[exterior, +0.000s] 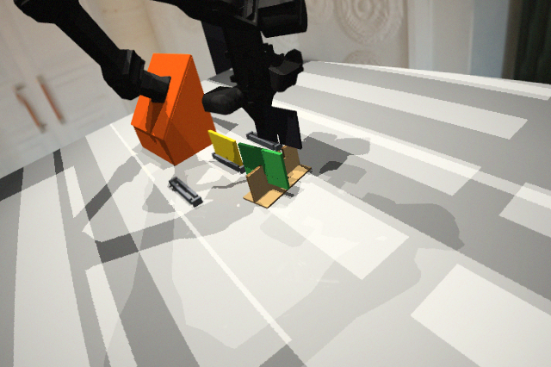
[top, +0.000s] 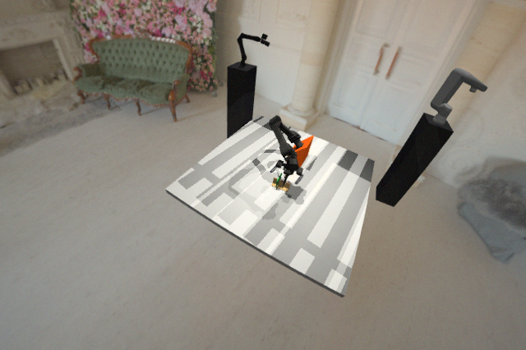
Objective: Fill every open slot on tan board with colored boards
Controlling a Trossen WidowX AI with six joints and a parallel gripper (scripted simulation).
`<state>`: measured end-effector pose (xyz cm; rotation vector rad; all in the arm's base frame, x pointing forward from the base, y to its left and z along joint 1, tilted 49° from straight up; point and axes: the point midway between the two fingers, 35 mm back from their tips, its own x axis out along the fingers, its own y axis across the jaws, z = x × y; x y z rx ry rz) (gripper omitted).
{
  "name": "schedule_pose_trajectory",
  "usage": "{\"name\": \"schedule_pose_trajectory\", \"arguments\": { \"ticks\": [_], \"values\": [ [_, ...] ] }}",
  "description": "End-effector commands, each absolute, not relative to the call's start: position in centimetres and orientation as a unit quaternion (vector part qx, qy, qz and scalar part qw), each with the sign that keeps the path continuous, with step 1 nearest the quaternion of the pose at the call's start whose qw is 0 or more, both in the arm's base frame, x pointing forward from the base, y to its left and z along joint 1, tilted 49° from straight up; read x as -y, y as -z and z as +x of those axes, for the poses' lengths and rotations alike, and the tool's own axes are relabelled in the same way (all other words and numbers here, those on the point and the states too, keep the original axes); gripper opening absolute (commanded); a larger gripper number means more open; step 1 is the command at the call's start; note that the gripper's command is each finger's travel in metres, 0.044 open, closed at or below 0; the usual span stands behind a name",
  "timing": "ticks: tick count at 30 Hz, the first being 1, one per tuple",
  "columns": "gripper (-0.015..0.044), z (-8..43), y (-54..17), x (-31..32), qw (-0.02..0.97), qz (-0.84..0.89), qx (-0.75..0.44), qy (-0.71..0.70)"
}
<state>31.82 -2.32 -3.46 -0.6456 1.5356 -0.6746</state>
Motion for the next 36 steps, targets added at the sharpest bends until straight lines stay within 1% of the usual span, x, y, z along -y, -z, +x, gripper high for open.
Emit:
{"name": "schedule_pose_trajectory", "arguments": {
  "ticks": [1, 36],
  "values": [
    [0.0000, 31.9, 3.5, 2.3, 0.623, -0.284, -0.668, 0.293],
    [0.0000, 31.7, 5.5, 4.7, 0.623, -0.284, -0.667, 0.294]
  ]
}}
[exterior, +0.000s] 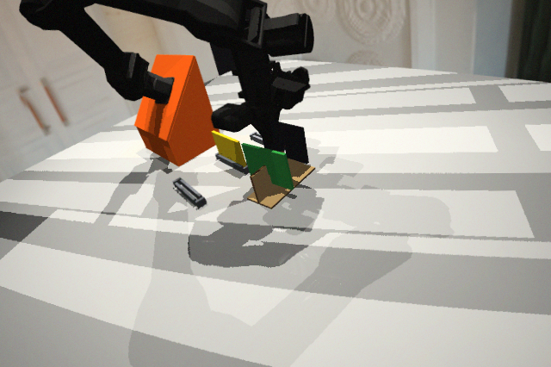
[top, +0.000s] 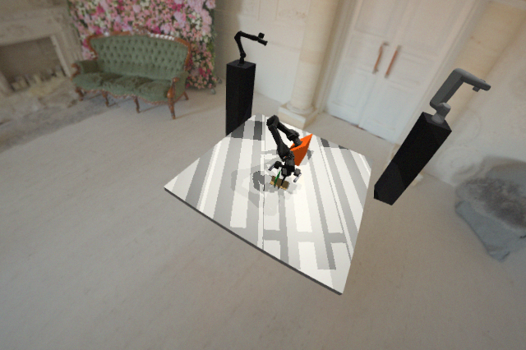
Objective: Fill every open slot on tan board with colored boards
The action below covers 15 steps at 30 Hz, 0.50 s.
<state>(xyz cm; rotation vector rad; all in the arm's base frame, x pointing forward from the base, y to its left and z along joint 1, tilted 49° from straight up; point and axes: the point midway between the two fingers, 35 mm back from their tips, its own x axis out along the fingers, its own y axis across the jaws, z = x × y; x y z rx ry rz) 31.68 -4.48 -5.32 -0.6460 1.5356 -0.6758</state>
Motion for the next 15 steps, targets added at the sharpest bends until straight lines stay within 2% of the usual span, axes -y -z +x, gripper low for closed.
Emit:
{"name": "schedule_pose_trajectory", "arguments": {
  "ticks": [1, 15],
  "values": [
    [0.0000, 31.67, 5.55, 4.73, 0.623, -0.284, -0.667, 0.294],
    [0.0000, 31.59, 6.39, 5.70, 0.622, -0.284, -0.667, 0.294]
  ]
}}
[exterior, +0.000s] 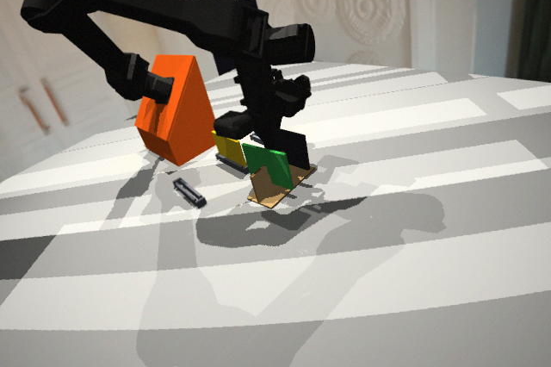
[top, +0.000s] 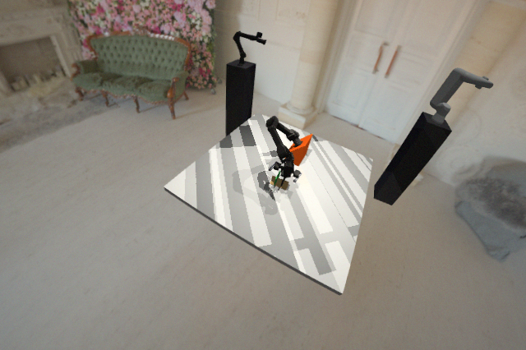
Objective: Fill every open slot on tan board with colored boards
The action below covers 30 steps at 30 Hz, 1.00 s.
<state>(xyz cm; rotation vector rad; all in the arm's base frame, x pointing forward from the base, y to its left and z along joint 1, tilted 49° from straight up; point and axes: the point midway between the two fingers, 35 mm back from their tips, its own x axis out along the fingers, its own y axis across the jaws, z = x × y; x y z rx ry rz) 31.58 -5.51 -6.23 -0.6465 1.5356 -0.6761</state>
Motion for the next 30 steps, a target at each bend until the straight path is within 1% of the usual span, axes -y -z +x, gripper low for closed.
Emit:
{"name": "schedule_pose_trajectory", "arguments": {
  "ticks": [1, 18, 24, 25, 30],
  "values": [
    [0.0000, 31.59, 6.45, 5.77, 0.622, -0.284, -0.667, 0.294],
    [0.0000, 31.51, 6.90, 6.28, 0.622, -0.282, -0.669, 0.294],
    [0.0157, 31.51, 6.90, 6.28, 0.622, -0.282, -0.669, 0.294],
    [0.0169, 31.51, 6.90, 6.28, 0.622, -0.282, -0.669, 0.294],
    [0.0169, 31.51, 6.90, 6.28, 0.622, -0.282, -0.669, 0.294]
  ]
}}
